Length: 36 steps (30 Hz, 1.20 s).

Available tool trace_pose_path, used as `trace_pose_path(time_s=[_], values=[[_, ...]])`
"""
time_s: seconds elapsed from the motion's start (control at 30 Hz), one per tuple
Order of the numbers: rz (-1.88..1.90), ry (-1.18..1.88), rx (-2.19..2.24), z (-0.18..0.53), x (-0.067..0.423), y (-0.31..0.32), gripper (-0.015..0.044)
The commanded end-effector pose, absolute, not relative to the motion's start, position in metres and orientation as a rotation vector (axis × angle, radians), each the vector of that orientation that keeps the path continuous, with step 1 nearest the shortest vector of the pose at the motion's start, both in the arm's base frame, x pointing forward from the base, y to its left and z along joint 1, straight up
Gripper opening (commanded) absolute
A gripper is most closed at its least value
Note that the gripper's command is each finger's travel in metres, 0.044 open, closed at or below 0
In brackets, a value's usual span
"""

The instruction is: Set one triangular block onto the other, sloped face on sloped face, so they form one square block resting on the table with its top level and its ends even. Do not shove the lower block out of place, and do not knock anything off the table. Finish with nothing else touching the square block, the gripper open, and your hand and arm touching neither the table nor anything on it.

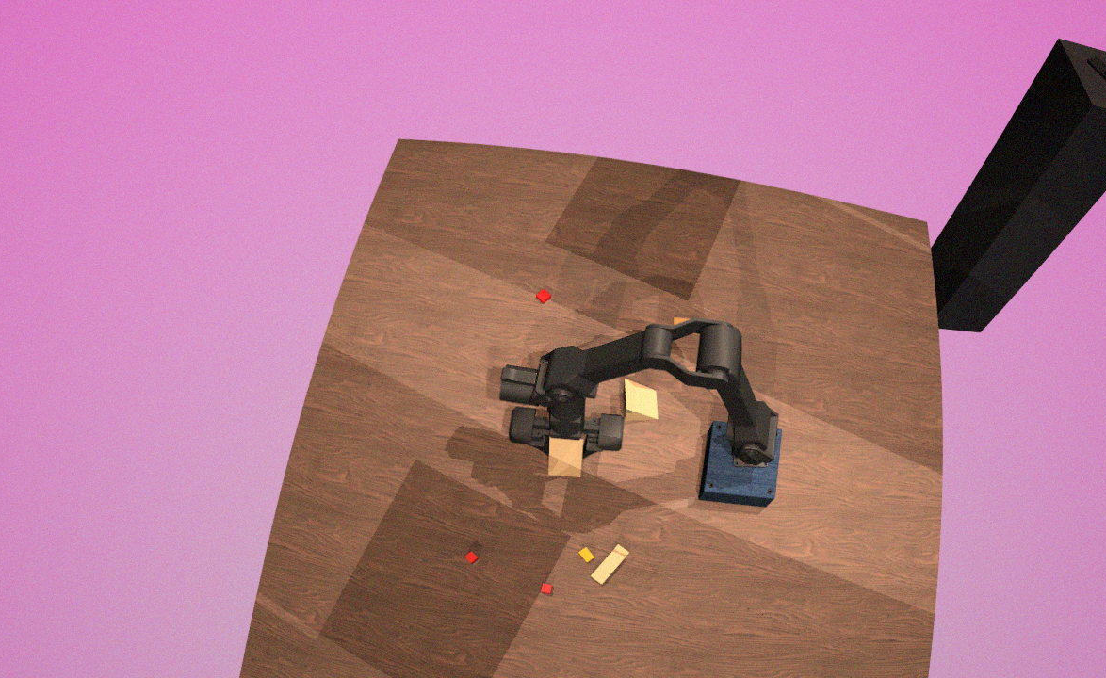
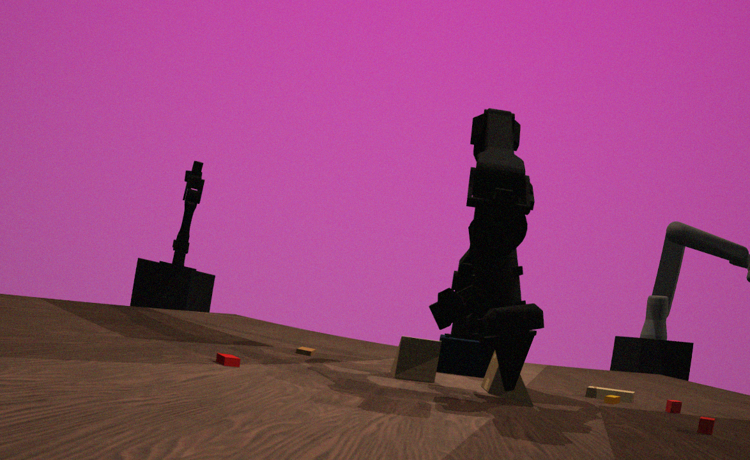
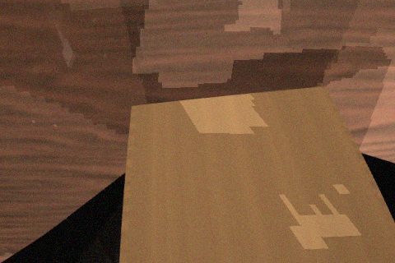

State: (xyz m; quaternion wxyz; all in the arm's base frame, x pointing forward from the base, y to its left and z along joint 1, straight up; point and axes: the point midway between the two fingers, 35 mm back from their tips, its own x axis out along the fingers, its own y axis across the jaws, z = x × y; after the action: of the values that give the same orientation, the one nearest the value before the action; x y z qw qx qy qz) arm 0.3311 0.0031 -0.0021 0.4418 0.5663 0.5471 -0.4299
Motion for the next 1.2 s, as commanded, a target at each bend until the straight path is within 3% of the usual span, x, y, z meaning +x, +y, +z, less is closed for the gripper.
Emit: trace_pose_path(time_s=[0.0,1.17], values=[[-1.123,1.289,1.342,0.002,0.330,0.008,0.0000],[-1.477,0.614,0.664,0.013,0.329,0.069,0.0000]])
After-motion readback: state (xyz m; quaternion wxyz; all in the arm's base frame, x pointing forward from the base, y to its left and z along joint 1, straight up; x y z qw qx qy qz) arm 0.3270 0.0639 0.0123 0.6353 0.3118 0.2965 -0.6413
